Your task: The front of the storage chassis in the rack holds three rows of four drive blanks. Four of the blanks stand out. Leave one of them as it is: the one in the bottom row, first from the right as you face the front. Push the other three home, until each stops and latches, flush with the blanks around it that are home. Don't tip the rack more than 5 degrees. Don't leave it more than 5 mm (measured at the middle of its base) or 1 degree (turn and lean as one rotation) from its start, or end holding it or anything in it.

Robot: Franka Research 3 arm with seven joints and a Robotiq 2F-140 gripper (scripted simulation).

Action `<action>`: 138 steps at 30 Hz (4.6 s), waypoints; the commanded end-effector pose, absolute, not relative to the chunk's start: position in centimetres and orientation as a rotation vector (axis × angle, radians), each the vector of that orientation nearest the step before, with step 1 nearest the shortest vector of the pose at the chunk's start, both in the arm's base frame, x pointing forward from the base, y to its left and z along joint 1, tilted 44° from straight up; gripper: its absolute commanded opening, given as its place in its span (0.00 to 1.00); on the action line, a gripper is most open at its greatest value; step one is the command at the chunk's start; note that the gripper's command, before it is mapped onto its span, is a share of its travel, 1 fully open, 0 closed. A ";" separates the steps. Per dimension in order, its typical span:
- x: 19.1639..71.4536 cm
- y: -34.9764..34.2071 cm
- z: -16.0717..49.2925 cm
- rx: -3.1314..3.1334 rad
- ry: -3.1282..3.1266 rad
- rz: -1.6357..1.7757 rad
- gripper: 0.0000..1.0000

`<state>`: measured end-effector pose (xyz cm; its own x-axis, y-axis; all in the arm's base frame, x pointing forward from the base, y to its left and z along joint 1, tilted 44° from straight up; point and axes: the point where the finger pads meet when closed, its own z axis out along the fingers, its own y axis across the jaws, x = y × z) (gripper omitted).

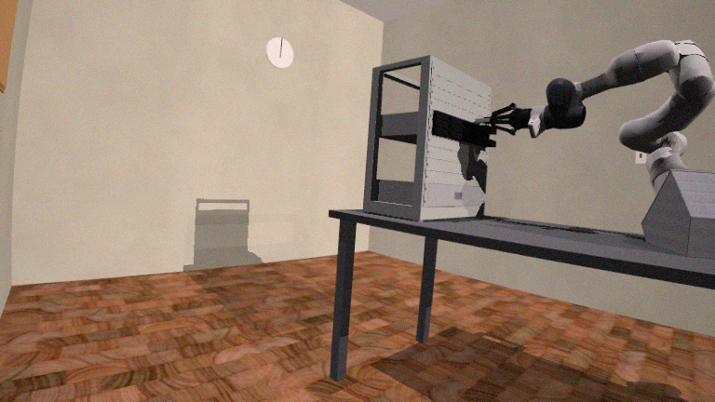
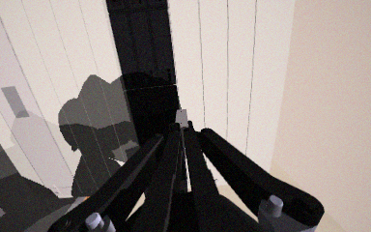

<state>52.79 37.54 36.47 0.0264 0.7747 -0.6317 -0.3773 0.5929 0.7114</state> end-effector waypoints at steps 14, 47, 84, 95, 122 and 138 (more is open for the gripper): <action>47.5 36.2 34.6 0.400 1.251 0.928 0.00; 47.3 26.8 39.6 0.400 1.251 0.928 0.00; 50.9 26.5 41.4 0.400 1.251 0.928 0.00; 50.9 26.5 41.4 0.400 1.251 0.928 0.00; 51.1 27.1 41.7 0.400 1.251 0.928 0.00; 51.1 27.1 41.7 0.400 1.251 0.928 0.00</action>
